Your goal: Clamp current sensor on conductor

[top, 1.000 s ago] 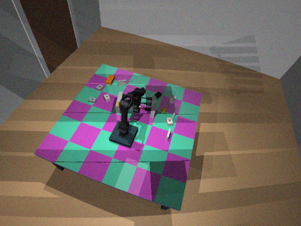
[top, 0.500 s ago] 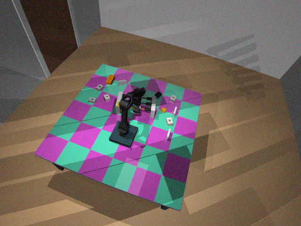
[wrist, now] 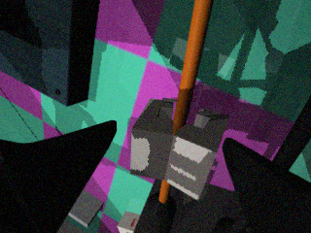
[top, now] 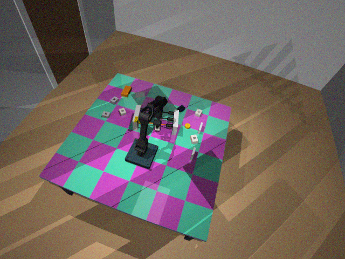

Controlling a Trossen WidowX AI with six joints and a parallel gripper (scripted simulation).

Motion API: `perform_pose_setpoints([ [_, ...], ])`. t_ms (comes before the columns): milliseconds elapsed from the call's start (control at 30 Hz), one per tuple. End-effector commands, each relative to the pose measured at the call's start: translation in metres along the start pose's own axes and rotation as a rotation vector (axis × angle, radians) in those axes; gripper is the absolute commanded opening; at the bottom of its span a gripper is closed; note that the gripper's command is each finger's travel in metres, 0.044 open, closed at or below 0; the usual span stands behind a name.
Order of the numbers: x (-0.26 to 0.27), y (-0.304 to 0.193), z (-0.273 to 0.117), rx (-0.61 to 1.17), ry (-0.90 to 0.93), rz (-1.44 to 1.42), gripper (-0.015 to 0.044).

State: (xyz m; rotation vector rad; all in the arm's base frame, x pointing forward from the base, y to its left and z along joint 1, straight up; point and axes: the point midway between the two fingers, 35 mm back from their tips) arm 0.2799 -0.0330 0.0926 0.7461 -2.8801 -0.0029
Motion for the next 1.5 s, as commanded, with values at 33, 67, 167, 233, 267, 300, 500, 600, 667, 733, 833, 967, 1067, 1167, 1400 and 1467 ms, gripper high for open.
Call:
perform_pose_setpoints([
  [33, 0.0, -0.002, 0.003, 0.001, 0.019, 0.004, 0.044],
  [67, 0.0, -0.002, 0.005, 0.002, 0.018, 0.004, 0.044],
  [167, 0.0, -0.003, 0.01, 0.003, 0.012, 0.004, 0.044],
  [233, 0.0, -0.003, 0.013, 0.004, 0.008, 0.004, 0.044],
  [267, 0.0, -0.003, 0.014, 0.005, 0.006, 0.004, 0.044],
  [300, 0.0, -0.003, 0.016, 0.006, 0.004, 0.004, 0.044],
  [500, 0.0, -0.004, 0.025, 0.005, 0.006, 0.004, 0.044],
  [600, 0.0, -0.004, 0.028, 0.001, 0.023, 0.004, 0.044],
  [667, 0.0, -0.004, 0.029, -0.005, 0.042, 0.004, 0.044],
  [733, 0.0, -0.003, 0.03, -0.011, 0.067, 0.004, 0.044],
  [833, 0.002, -0.003, 0.03, -0.025, 0.117, 0.005, 0.044],
  [967, 0.006, -0.002, 0.029, -0.037, 0.16, 0.005, 0.044],
  [1067, 0.008, -0.001, 0.028, -0.04, 0.175, 0.005, 0.044],
  [1167, 0.01, -0.001, 0.027, -0.041, 0.176, 0.005, 0.044],
  [1400, 0.014, 0.0, 0.025, -0.041, 0.176, 0.005, 0.044],
  [1467, 0.014, 0.0, 0.024, -0.041, 0.176, 0.005, 0.044],
])
Point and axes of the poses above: the point midway between the two fingers, 35 mm back from their tips, its own z axis out along the fingers, its own x axis across the jaws, y = z × x, and after that the axes turned 15 degrees about -z, right-handed
